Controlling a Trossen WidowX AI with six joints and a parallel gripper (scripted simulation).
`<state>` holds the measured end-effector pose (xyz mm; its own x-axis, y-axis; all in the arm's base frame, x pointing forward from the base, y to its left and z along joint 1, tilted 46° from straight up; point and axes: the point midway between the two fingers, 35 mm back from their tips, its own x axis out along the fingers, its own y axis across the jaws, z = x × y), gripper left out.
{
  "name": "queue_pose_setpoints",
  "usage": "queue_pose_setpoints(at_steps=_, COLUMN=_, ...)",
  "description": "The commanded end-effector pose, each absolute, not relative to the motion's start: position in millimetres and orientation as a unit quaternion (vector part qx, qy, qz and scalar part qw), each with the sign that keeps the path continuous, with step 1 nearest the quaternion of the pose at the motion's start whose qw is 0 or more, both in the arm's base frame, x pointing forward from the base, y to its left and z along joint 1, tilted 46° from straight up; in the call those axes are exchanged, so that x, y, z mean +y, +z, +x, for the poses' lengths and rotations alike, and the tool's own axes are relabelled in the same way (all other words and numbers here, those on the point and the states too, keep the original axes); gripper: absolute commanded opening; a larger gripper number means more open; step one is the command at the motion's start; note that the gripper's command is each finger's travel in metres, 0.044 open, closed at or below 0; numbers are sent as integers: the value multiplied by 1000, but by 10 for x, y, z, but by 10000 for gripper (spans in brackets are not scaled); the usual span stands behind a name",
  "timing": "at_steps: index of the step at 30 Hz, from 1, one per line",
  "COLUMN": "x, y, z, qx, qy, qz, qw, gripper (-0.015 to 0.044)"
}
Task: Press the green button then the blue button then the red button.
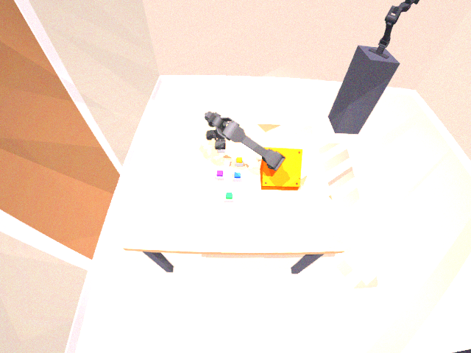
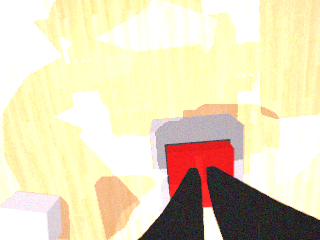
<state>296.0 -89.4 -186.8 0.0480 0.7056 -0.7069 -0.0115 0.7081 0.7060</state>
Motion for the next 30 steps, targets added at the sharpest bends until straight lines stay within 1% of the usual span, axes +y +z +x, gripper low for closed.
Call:
queue_pose_setpoints(at_steps=1, x=-863, y=-1899, z=2937, qx=638, qy=267, qz=279, qw=666, gripper=20)
queue_pose_setpoints(at_steps=21, x=-863, y=-1899, z=2937, qx=638, qy=267, qz=279, qw=666, gripper=20)
queue_pose_setpoints(at_steps=24, x=-1077, y=-1694, z=2929, qx=638, qy=266, qz=278, qw=667, gripper=20)
queue_pose_setpoints(at_steps=29, x=-1105, y=-1666, z=2923, qx=639, qy=266, qz=278, qw=666, gripper=20)
queue_pose_setpoints(at_steps=30, x=-1097, y=-1643, z=2936, qx=639, qy=266, qz=278, qw=666, gripper=46)
